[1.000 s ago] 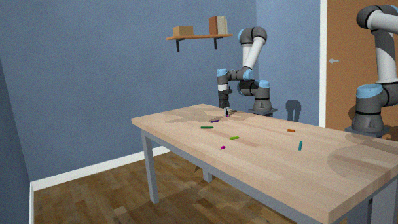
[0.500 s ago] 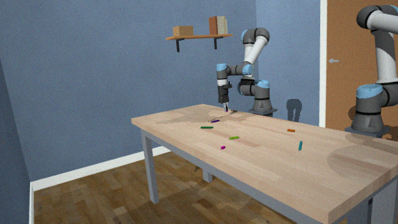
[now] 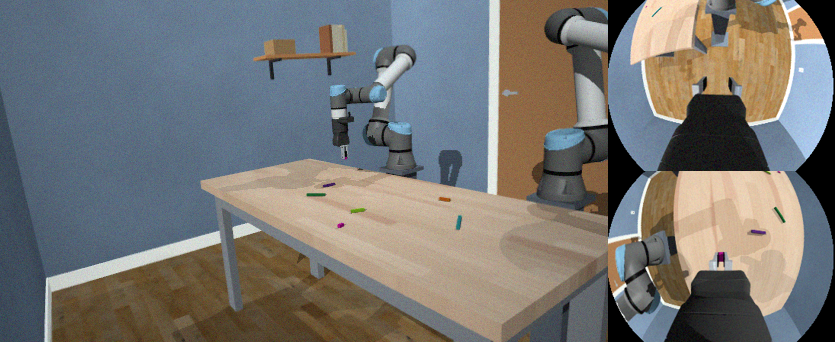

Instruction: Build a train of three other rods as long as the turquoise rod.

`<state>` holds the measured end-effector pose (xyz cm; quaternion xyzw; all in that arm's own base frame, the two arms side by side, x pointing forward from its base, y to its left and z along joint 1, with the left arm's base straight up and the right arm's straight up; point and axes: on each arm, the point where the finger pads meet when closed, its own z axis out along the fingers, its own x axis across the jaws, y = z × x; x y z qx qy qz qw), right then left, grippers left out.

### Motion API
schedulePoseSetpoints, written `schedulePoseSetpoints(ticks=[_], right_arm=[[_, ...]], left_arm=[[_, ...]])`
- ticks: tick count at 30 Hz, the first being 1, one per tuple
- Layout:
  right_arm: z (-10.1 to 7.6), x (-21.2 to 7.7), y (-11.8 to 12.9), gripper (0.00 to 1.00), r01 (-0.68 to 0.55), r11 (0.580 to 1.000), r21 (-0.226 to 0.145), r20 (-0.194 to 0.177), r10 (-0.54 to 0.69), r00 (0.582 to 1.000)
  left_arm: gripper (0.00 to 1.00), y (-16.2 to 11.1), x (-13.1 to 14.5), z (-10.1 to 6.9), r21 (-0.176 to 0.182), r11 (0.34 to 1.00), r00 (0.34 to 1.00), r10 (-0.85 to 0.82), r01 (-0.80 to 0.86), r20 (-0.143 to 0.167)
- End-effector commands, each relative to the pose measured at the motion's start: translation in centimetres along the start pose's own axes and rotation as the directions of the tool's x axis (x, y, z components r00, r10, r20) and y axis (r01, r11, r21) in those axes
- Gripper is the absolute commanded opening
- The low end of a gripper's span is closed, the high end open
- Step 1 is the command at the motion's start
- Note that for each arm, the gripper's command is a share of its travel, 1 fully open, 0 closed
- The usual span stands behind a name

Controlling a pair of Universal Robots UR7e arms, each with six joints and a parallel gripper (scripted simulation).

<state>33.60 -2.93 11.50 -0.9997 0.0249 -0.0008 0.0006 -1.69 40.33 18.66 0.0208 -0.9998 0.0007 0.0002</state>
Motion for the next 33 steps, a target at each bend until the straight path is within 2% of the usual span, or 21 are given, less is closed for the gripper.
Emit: schedulePoseSetpoints(ticks=[1,13,18,23,28,30,33], right_arm=[[-0.6,0.0,0.0,0.24,0.000,1.000,-0.001,0.000,0.000,1.000],[-0.6,0.0,-0.1,0.24,-0.002,1.000,-0.001,0.000,0.002,1.000],[-0.6,0.0,-0.9,0.24,-0.017,1.000,-0.001,0.000,0.017,1.000],[-0.6,0.0,-3.0,0.24,-0.054,0.999,-0.001,0.000,0.054,0.999],[-0.6,-0.3,-6.2,0.24,-0.114,0.993,0.000,0.000,0.114,0.993],[-0.6,-0.3,-6.2,0.24,-0.114,0.993,0.000,0.000,0.114,0.993],[-0.6,-0.7,-8.5,0.24,-0.158,0.987,0.000,0.000,0.158,0.987]], left_arm=[[1.00,0.0,0.0,0.0,-0.001,1.000,1.000,0.000,0.000,0.000],[1.00,0.0,0.0,0.0,-0.001,1.000,1.000,0.000,0.000,0.000],[1.00,0.0,0.0,0.0,-0.001,1.000,1.000,0.000,0.000,0.000],[1.00,0.0,0.0,0.0,-0.001,1.000,1.000,0.000,0.000,0.000],[1.00,0.0,0.0,0.0,-0.001,1.000,1.000,0.000,0.000,0.000],[1.00,0.0,0.0,0.0,-0.001,1.000,1.000,0.000,0.000,0.000],[1.00,0.0,0.0,0.0,-0.001,1.000,1.000,0.000,0.000,0.000]])
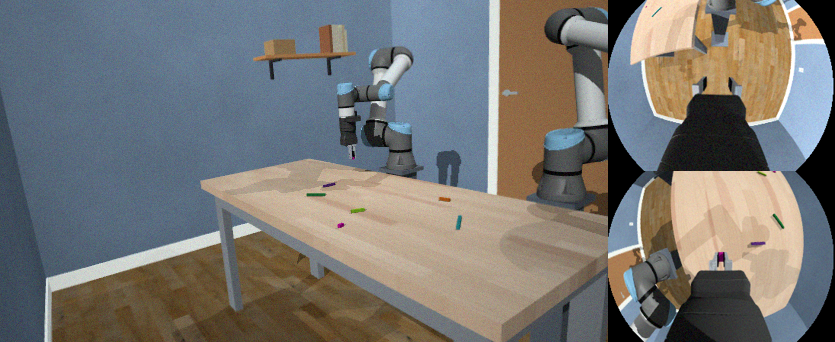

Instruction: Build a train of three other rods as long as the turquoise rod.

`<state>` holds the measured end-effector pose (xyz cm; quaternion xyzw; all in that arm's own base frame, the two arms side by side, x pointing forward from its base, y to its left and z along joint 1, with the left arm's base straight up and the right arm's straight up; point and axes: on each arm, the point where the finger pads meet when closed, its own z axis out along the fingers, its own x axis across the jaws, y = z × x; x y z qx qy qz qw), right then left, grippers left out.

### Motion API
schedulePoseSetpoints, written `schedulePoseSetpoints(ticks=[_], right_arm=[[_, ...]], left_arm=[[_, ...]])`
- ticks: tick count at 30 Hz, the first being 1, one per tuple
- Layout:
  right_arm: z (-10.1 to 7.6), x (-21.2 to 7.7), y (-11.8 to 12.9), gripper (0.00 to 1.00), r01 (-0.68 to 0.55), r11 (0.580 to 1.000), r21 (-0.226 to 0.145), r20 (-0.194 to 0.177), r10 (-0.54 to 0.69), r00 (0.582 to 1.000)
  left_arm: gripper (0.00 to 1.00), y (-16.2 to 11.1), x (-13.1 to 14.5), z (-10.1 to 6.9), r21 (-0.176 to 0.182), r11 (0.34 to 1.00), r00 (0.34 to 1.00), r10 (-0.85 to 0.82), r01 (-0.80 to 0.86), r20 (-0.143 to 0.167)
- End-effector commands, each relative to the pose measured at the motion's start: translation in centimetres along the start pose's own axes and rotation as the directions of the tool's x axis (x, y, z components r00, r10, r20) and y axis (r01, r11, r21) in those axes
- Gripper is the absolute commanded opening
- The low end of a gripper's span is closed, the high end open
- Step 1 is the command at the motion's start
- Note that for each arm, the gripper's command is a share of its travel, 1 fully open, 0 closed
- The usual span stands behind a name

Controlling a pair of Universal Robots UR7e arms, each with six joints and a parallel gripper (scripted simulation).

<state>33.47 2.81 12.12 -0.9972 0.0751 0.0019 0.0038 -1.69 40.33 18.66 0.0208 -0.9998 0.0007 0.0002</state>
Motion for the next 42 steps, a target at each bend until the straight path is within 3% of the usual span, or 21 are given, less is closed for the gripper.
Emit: schedulePoseSetpoints(ticks=[1,12,21,28,42], right_arm=[[0.0,-0.8,-3.5,0.24,-0.074,0.997,-0.006,-0.006,0.073,0.997],[0.1,-5.1,-11.4,0.24,-0.248,0.969,-0.005,-0.006,0.248,0.969],[0.1,-7.7,-14.4,0.24,-0.328,0.945,-0.004,-0.007,0.328,0.945],[0.1,-9.1,-15.7,0.24,-0.365,0.931,-0.004,-0.007,0.365,0.931],[0.1,-9.3,-15.9,0.24,-0.370,0.929,-0.004,-0.007,0.370,0.929]], left_arm=[[1.00,0.0,0.0,0.0,-0.001,1.000,1.000,0.000,0.000,0.000],[1.00,0.0,0.0,0.0,-0.001,1.000,1.000,0.000,0.000,0.000],[1.00,0.0,0.0,0.0,-0.001,1.000,1.000,0.000,0.000,0.000],[1.00,0.0,0.0,0.0,-0.001,1.000,1.000,0.000,0.000,0.000],[1.00,0.0,0.0,0.0,-0.001,1.000,1.000,0.000,0.000,0.000]])
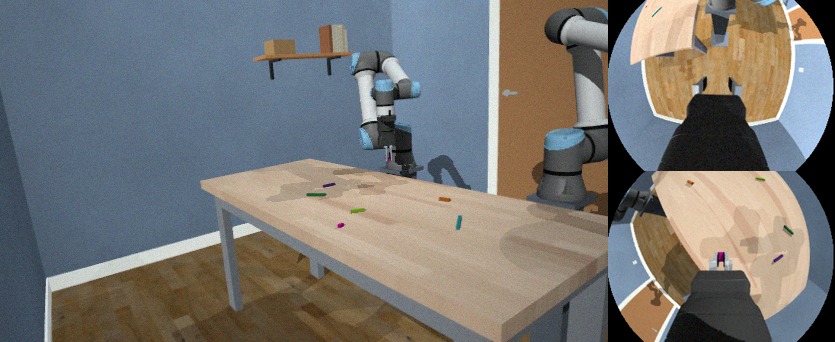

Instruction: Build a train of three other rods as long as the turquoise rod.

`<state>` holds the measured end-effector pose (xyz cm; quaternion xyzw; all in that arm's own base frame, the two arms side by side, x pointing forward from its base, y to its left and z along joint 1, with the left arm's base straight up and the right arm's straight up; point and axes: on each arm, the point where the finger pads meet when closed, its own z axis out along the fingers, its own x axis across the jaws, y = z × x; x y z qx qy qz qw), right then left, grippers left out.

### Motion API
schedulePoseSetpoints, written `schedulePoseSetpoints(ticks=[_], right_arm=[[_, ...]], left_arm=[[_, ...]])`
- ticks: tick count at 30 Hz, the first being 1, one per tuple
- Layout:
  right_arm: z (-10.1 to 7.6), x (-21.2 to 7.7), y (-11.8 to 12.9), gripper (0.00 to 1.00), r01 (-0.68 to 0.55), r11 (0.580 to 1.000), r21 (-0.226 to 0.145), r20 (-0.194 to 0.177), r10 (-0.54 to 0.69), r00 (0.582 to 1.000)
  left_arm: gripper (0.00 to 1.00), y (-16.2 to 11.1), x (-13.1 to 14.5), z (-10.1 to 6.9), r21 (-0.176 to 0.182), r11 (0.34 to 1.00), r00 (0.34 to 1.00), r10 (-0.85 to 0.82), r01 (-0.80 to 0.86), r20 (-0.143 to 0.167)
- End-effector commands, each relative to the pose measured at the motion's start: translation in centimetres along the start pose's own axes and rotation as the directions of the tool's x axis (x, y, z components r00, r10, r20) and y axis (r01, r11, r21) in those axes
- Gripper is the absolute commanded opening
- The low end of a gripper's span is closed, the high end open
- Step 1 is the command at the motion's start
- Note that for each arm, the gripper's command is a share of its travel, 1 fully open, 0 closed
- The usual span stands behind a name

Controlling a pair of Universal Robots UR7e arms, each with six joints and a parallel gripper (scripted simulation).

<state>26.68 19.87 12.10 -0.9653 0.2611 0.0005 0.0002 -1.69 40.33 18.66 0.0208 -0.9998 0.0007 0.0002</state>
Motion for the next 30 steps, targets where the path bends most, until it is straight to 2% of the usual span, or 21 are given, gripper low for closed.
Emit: schedulePoseSetpoints(ticks=[1,8,13,21,23,30], right_arm=[[0.0,0.0,-0.1,0.24,-0.001,1.000,0.001,-0.001,0.001,1.000],[0.0,0.0,-0.1,0.24,-0.001,1.000,0.001,-0.001,0.001,1.000],[0.7,0.0,-0.1,0.24,-0.002,1.000,0.001,-0.001,0.002,1.000],[3.8,-0.1,-0.1,0.24,-0.002,1.000,0.001,-0.001,0.002,1.000],[3.8,-0.1,-0.1,0.24,-0.002,1.000,0.001,-0.001,0.002,1.000],[6.8,-0.1,-0.1,0.24,-0.002,1.000,0.001,-0.001,0.002,1.000]], left_arm=[[1.00,0.0,0.0,0.0,-0.001,1.000,1.000,0.000,0.000,0.000],[1.00,0.0,0.0,0.0,-0.001,1.000,1.000,0.000,0.000,0.000],[1.00,0.0,0.0,0.0,-0.001,1.000,1.000,0.000,0.000,0.000],[1.00,0.0,0.0,0.0,-0.001,1.000,1.000,0.000,0.000,0.000],[1.00,0.0,0.0,0.0,-0.001,1.000,1.000,0.000,0.000,0.000],[1.00,0.0,0.0,0.0,-0.001,1.000,1.000,0.000,0.000,0.000]])
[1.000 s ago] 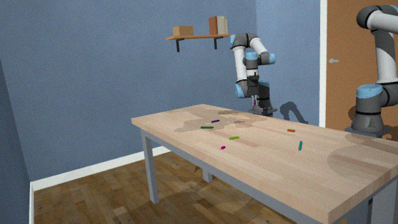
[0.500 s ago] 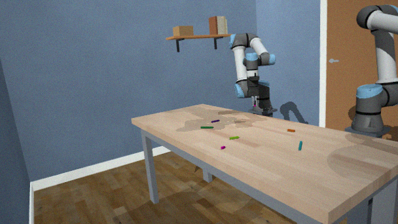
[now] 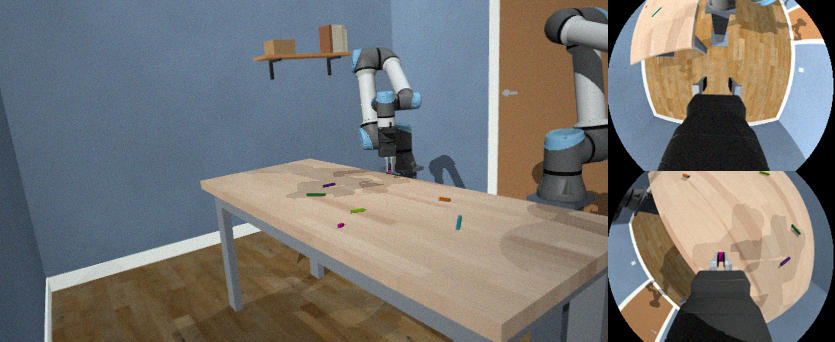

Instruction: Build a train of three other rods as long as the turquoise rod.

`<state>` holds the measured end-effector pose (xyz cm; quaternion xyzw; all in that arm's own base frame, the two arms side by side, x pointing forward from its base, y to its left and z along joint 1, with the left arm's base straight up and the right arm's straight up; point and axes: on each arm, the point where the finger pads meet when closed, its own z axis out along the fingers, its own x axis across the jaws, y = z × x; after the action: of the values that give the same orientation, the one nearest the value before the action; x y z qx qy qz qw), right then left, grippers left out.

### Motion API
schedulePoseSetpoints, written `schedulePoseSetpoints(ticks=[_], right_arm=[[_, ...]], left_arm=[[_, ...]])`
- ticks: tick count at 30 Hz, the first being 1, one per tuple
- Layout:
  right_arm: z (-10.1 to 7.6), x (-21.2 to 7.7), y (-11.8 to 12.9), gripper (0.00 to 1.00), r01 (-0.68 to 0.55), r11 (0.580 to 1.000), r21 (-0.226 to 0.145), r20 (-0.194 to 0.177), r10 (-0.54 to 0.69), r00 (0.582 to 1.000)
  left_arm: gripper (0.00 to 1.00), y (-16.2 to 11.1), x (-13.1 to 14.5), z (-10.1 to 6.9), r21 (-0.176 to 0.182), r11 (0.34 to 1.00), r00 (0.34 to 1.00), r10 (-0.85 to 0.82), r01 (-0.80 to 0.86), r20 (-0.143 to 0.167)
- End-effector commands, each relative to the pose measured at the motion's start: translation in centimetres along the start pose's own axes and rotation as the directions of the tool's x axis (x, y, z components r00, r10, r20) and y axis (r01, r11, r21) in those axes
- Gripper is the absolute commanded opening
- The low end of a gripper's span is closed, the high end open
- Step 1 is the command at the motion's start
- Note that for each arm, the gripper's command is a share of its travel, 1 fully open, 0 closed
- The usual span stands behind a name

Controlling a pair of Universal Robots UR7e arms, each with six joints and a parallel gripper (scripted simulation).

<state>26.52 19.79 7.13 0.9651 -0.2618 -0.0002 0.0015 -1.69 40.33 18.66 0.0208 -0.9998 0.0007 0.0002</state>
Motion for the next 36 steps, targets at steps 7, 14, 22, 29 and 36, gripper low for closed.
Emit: schedulePoseSetpoints(ticks=[7,14,22,29,36], right_arm=[[3.5,0.0,-0.3,0.24,0.000,1.000,0.004,0.000,0.000,1.000],[3.8,0.0,-0.3,0.24,0.000,1.000,0.004,0.000,0.000,1.000],[3.8,0.0,-0.3,0.24,0.000,1.000,0.004,0.000,0.000,1.000],[3.8,0.0,-0.3,0.24,0.000,1.000,0.004,0.000,0.000,1.000],[3.8,0.0,-0.3,0.24,0.000,1.000,0.004,0.000,0.000,1.000]], left_arm=[[1.00,0.0,0.0,0.0,-0.001,1.000,1.000,0.000,0.000,0.000],[1.00,0.0,0.0,0.0,-0.001,1.000,1.000,0.000,0.000,0.000],[1.00,0.0,0.0,0.0,-0.001,1.000,1.000,0.000,0.000,0.000],[1.00,0.0,0.0,0.0,-0.001,1.000,1.000,0.000,0.000,0.000],[1.00,0.0,0.0,0.0,-0.001,1.000,1.000,0.000,0.000,0.000]])
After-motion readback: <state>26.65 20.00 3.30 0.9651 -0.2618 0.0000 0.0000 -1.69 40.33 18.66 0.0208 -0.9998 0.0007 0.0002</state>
